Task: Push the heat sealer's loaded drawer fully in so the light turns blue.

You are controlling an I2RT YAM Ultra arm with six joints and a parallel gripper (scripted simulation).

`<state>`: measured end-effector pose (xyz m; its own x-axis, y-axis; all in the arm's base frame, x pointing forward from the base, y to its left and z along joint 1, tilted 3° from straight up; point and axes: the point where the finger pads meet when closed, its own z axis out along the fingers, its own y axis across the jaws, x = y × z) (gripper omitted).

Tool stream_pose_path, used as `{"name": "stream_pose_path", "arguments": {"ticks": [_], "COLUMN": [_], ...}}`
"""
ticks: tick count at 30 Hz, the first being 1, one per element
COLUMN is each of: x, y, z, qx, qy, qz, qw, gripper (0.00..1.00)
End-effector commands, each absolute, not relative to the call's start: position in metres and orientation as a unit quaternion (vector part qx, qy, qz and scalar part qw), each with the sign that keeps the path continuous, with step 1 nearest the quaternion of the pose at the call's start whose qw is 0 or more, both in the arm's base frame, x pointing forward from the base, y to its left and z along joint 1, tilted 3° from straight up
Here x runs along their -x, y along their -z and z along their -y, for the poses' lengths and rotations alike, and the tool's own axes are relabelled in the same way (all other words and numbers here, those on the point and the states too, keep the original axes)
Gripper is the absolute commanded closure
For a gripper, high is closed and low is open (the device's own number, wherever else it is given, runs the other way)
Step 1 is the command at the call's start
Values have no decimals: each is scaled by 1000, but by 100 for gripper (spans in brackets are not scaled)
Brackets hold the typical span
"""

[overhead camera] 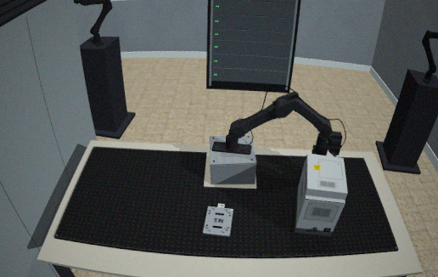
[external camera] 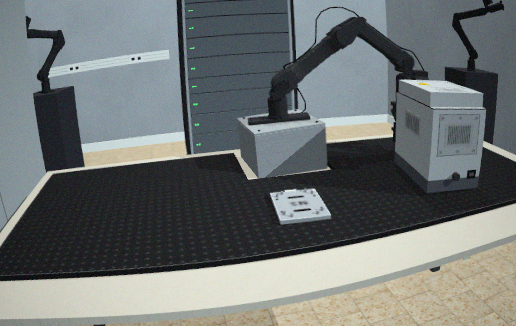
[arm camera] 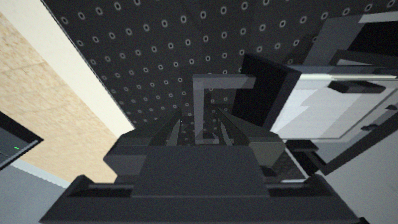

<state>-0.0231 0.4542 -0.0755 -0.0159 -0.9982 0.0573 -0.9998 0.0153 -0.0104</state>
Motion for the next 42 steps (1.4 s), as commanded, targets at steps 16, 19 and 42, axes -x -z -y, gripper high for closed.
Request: {"name": "stream_pose_path", "arguments": {"ticks": [16,19,42], "x": [22,22,23], "y": [51,46,16], "z": [-467,-467,-467], "qx": [-702,-702,-702], "qy": [-6,-6,-6], "qz": [713,712,712], "qw": [-2,-2,-2], "gripper": [55,55,55]}}
